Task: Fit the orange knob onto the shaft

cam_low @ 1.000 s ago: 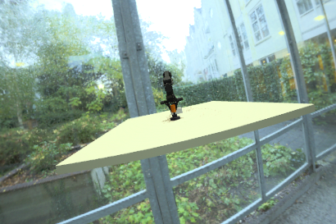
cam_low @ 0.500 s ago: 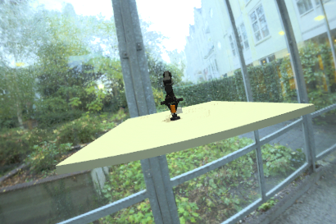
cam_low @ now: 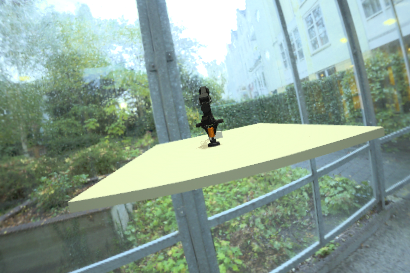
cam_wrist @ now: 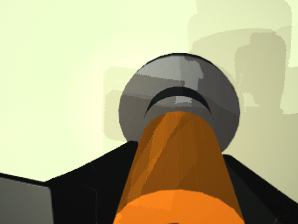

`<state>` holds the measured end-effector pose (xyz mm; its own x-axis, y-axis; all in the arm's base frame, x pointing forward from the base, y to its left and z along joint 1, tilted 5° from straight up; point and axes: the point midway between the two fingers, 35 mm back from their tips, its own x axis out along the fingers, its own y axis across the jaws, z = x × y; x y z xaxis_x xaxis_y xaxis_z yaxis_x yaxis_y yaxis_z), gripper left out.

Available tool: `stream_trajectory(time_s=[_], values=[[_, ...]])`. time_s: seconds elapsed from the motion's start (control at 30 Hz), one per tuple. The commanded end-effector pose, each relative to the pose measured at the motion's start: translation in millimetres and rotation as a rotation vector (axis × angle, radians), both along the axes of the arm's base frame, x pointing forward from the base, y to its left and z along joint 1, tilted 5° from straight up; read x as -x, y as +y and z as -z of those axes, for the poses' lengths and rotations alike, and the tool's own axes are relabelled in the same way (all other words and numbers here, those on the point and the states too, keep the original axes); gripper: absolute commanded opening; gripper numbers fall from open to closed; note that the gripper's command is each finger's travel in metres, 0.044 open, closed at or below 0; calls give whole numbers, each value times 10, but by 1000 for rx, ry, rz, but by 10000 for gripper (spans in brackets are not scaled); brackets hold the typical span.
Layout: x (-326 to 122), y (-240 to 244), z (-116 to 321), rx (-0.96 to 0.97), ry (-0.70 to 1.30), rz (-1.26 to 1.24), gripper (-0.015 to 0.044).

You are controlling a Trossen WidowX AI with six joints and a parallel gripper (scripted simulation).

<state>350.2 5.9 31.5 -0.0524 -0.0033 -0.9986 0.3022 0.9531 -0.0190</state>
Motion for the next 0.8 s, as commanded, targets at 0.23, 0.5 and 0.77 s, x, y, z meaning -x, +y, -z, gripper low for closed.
stream_trajectory(time_s=[0.23, 0.5, 0.77], values=[[37, -3, -6, 14, -3, 209, 0], [25, -2, -2, 14, -3, 209, 0], [-17, -4, -23, 14, -4, 209, 0]])
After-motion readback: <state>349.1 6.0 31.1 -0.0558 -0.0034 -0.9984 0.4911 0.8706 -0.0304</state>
